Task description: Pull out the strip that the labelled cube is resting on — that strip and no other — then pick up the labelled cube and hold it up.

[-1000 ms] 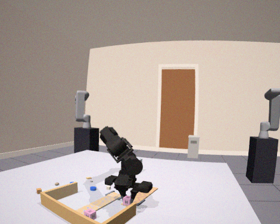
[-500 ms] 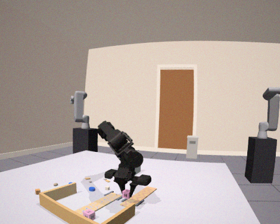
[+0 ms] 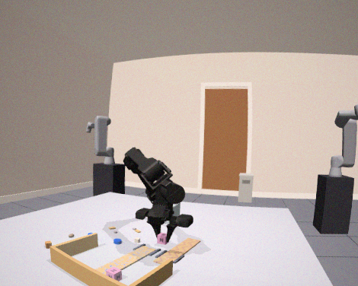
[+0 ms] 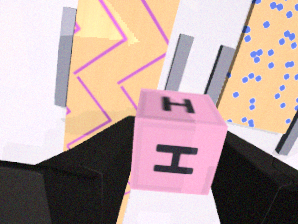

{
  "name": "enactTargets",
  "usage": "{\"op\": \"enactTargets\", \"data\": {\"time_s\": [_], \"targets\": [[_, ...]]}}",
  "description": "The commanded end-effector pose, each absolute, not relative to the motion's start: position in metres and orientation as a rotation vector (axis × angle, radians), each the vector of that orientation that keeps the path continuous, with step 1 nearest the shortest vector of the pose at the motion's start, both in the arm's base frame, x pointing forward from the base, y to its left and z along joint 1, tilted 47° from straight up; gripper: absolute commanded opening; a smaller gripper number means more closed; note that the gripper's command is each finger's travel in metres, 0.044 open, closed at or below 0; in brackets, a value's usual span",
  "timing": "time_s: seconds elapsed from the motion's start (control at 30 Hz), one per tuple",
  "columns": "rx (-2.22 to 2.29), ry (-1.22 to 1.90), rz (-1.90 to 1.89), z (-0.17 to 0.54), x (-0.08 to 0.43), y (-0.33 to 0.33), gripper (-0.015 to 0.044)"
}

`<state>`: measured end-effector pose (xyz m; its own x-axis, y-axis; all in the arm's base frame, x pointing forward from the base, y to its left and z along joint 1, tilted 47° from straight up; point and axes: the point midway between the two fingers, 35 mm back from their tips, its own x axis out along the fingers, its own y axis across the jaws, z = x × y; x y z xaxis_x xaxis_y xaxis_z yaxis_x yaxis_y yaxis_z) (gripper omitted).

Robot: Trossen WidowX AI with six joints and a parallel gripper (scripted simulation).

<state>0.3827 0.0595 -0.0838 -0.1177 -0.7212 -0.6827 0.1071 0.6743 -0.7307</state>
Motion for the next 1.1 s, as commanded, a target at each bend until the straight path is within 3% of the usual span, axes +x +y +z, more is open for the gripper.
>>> {"op": "enactTargets", "data": {"time_s": [0.0, 1.07], "targets": [[-0.521, 1.538, -0.760, -0.080, 0.373, 0.062, 0.0000], [-0.523, 1.542, -0.759, -0.055, 0.296, 0.059, 0.0000]]}}
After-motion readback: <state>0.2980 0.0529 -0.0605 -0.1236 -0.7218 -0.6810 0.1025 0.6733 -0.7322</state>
